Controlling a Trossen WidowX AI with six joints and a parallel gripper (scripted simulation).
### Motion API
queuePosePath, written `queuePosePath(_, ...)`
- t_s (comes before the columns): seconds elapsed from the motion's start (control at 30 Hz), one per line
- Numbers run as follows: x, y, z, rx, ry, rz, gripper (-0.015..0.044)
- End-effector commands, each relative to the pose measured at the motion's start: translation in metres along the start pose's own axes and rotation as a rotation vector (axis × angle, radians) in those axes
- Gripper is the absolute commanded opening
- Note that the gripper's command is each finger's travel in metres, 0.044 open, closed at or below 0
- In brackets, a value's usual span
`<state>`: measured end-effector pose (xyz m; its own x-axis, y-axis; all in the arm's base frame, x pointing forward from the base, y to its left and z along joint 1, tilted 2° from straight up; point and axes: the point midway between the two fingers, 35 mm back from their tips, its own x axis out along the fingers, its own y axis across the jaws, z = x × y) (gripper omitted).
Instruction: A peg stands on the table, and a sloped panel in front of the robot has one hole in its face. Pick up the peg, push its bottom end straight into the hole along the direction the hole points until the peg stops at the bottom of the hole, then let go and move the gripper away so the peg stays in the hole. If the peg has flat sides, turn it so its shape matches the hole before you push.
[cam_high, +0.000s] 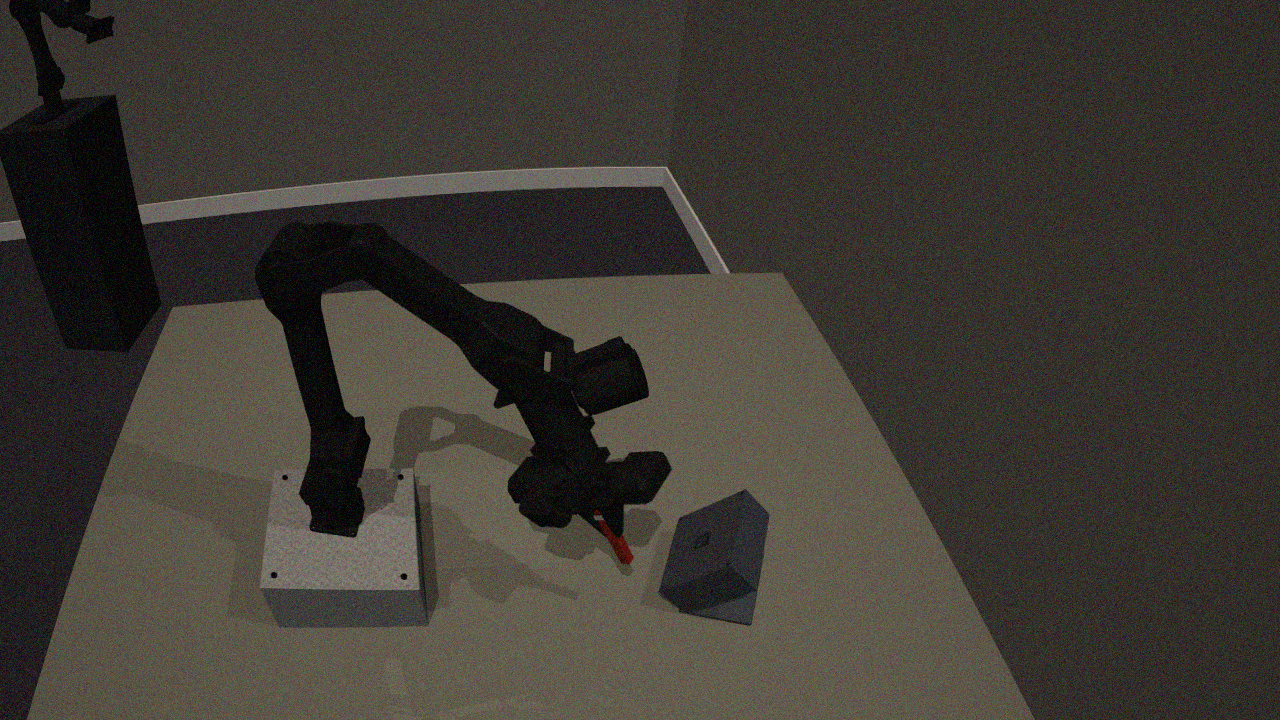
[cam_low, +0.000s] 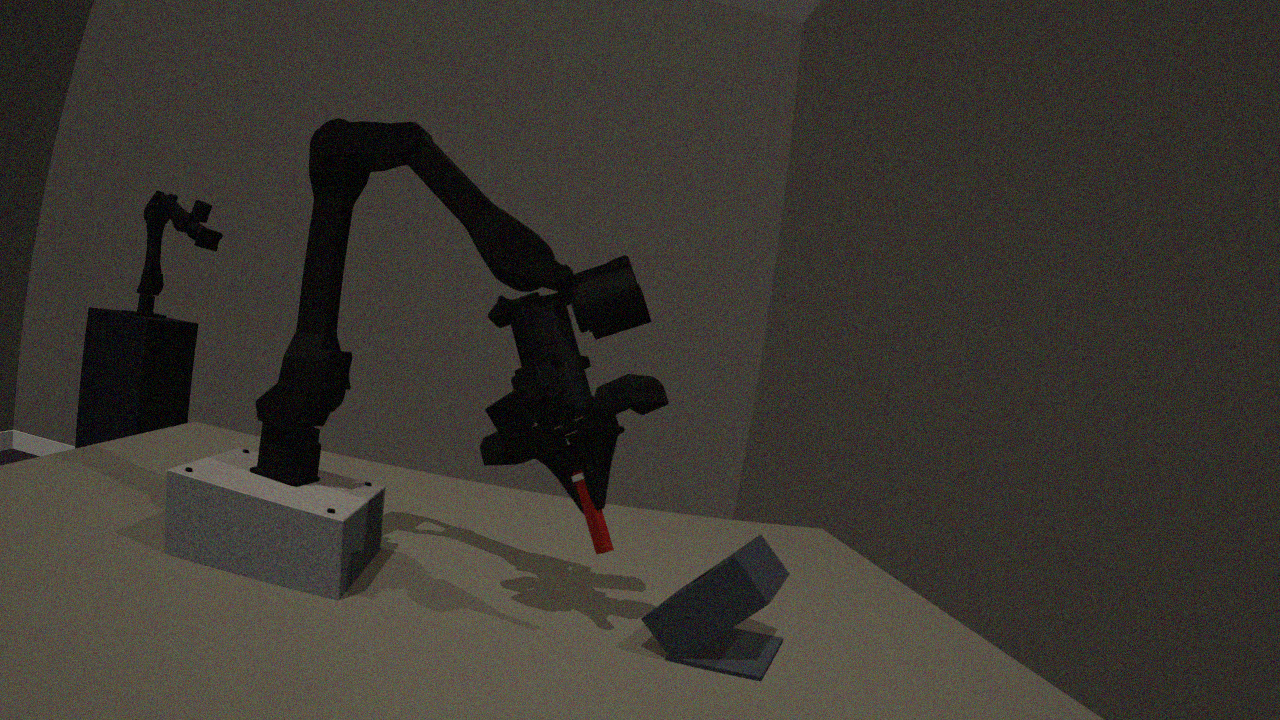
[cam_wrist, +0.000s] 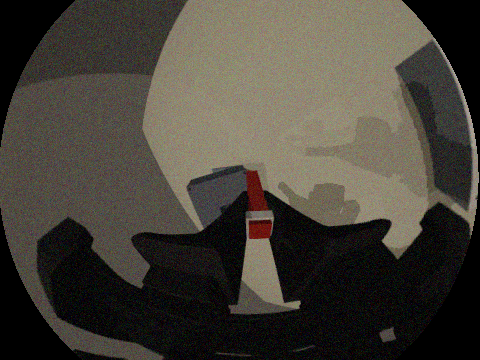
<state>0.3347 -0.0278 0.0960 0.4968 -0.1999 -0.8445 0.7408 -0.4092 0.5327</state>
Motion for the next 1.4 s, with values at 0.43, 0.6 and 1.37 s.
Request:
queuePosePath(0.43,-0.009,0.002,-0.022,-0.068,0.041,0.106,0.0000)
queuePosePath(0.6,-0.012,0.002,-0.029,-0.086,0.054,0.136,0.0000)
queuePosePath(1.37,-0.018,0.003,-0.053,-0.140,0.104,0.237,0.0000)
